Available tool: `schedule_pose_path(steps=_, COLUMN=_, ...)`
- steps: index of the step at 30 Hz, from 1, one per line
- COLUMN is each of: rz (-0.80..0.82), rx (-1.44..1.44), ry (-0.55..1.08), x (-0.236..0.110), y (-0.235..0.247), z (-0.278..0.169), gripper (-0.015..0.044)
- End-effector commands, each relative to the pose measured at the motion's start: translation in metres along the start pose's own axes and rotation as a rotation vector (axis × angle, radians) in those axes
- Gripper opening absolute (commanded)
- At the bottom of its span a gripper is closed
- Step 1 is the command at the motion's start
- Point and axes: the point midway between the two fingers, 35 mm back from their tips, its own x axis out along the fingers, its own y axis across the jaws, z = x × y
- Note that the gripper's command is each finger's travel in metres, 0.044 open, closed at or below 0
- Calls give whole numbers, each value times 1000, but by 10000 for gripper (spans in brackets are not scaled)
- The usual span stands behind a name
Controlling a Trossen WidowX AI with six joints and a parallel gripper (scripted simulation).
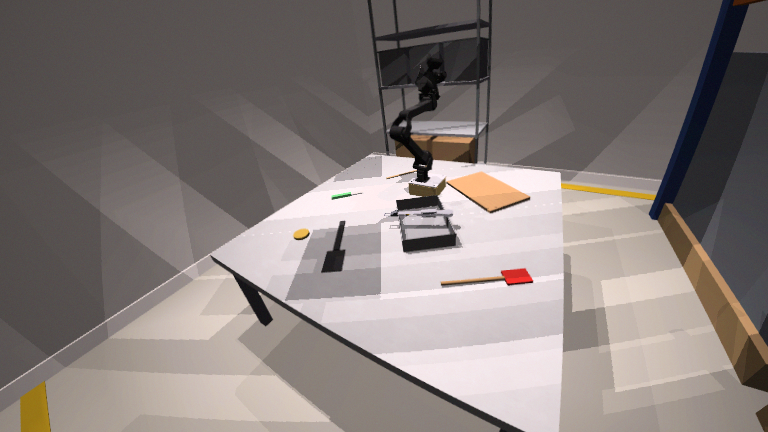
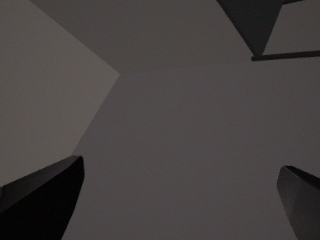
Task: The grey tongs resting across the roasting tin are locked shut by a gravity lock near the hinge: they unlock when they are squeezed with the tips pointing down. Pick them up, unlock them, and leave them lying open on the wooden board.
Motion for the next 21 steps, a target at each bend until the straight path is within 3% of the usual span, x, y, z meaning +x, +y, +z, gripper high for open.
schedule_pose_path(steps=1, rz=0, rx=-6, ry=-8, x=0, y=0, z=2, gripper=374)
schedule_pose_path(steps=6, rz=-10, rx=-116, ry=-147, x=-9, y=3, z=38, gripper=260)
schedule_pose_path(steps=16, rz=-17, rx=-431, ry=-638, x=-76, y=44, z=148, gripper=260)
schedule_pose_path(steps=21, rz=-20, rx=-559, ry=-907, x=-134, y=75, z=188, gripper=260)
